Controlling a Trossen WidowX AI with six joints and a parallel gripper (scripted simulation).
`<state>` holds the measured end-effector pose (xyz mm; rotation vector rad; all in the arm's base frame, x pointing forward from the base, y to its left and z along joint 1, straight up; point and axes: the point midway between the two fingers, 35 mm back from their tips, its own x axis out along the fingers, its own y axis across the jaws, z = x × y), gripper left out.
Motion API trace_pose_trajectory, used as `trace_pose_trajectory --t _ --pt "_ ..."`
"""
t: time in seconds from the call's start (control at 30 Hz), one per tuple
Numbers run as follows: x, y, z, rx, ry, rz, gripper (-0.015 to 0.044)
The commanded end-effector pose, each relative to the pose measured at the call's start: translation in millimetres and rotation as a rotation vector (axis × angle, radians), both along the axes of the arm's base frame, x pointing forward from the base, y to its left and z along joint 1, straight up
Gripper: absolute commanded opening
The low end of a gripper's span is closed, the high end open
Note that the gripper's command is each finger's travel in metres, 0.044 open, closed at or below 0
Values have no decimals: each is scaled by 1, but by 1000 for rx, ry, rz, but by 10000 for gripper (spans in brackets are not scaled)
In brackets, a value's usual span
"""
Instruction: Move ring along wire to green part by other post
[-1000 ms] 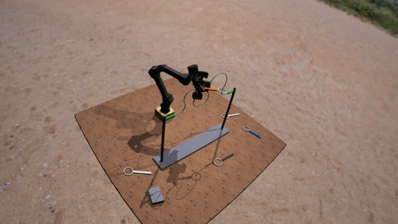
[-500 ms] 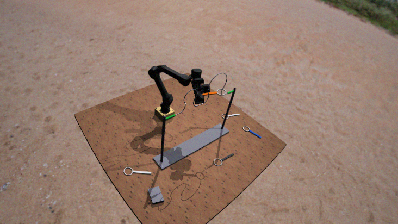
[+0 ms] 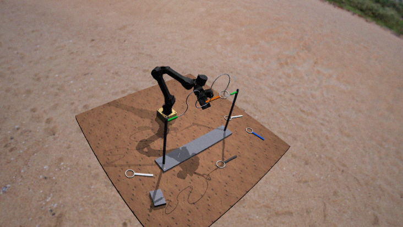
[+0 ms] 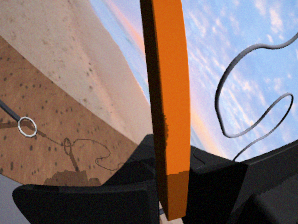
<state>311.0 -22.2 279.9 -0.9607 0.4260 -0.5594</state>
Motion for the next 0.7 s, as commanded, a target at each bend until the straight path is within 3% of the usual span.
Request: trace_pose_trajectory --t 0.0,0.67 --pt "3 9 -14 83 -15 7 -150" --pt "19 70 -63 554 -132 16 -150"
